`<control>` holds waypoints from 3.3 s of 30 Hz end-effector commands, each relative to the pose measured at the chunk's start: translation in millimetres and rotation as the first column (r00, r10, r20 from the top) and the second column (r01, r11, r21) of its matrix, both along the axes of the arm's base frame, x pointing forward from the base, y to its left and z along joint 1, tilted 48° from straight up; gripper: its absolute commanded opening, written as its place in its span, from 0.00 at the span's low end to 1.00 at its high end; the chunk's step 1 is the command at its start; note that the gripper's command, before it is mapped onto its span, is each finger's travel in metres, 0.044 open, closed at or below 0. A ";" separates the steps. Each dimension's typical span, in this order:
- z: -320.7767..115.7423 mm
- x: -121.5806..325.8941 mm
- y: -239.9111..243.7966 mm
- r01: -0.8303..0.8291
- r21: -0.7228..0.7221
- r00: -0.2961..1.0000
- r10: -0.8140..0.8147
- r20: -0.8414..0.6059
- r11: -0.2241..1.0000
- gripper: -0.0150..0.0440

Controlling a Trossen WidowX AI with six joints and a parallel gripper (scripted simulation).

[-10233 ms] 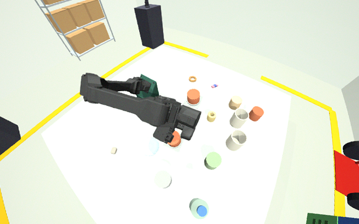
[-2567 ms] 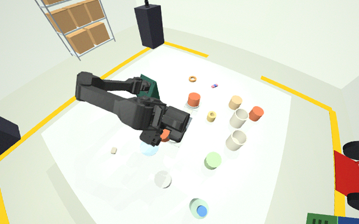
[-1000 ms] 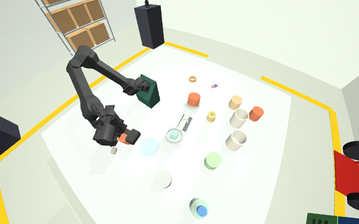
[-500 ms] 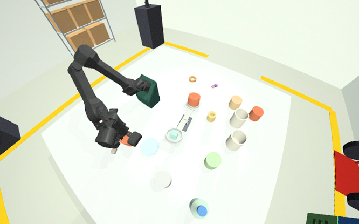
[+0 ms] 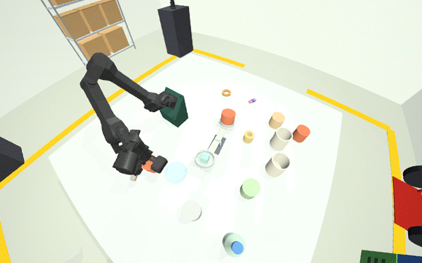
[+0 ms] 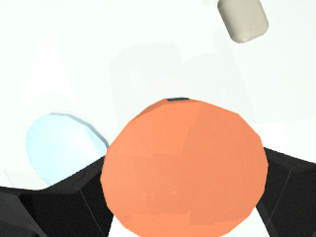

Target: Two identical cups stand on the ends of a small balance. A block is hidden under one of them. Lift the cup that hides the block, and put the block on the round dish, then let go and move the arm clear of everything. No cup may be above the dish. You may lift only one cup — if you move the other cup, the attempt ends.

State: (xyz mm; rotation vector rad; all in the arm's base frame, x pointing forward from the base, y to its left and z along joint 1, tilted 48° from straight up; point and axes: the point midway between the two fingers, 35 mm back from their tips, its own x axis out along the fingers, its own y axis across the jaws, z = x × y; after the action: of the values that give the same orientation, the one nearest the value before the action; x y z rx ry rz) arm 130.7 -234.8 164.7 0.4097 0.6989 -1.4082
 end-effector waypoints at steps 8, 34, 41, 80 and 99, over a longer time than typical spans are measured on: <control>0.2 -0.3 0.3 0.003 0.000 1.000 -0.003 0.002 1.000 0.92; 25.5 69.9 67.8 -0.092 0.087 0.996 0.091 0.017 0.992 0.69; -2.6 138.6 116.4 -0.068 0.098 0.997 0.072 -0.038 0.993 0.69; -68.9 188.4 150.9 -0.075 0.018 0.994 0.076 -0.077 0.997 0.69; -74.6 188.2 144.3 -0.075 0.017 0.994 0.076 -0.076 0.997 0.39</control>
State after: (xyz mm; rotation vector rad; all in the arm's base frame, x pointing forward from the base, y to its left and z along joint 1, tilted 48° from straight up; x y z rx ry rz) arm 318.6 -89.8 90.3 0.3443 0.7803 -1.3545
